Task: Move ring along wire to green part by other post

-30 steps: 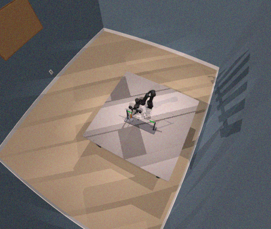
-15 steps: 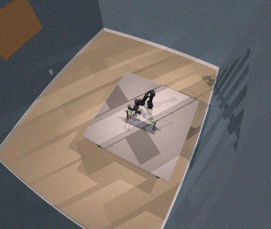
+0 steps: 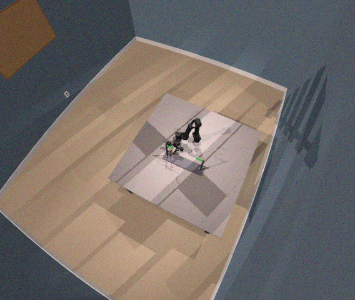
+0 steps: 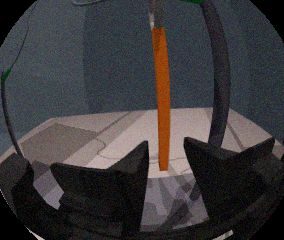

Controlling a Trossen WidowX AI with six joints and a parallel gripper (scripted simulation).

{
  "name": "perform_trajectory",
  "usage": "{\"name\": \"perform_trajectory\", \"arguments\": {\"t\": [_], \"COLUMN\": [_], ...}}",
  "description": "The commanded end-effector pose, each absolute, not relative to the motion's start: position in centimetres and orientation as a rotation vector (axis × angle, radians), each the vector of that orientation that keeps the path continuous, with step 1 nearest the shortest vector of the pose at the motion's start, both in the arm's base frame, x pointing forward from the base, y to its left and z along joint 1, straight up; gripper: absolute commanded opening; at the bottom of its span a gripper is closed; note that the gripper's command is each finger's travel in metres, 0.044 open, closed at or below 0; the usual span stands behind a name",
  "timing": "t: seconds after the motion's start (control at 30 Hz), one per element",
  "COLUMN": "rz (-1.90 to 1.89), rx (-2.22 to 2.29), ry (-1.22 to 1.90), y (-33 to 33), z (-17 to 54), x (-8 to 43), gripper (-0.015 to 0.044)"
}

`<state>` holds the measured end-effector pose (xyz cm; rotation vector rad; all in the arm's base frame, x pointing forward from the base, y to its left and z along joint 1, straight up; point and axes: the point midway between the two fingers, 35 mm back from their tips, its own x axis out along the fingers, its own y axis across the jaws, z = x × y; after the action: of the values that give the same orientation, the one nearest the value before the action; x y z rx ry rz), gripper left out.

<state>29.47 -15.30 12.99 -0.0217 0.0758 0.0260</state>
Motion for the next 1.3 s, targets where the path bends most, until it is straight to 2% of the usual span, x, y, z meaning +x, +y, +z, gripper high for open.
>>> {"name": "perform_trajectory", "arguments": {"t": [0.0, 0.63, 1.27], "rz": [0.023, 0.023, 0.023], "rx": [-0.016, -0.015, -0.015], "ry": [0.077, 0.072, 0.072], "y": [-15.3, -14.9, -14.9], "z": [12.8, 12.6, 12.6], "x": [30.2, 33.1, 33.1], "gripper": [0.0160, 0.0160, 0.0160]}}
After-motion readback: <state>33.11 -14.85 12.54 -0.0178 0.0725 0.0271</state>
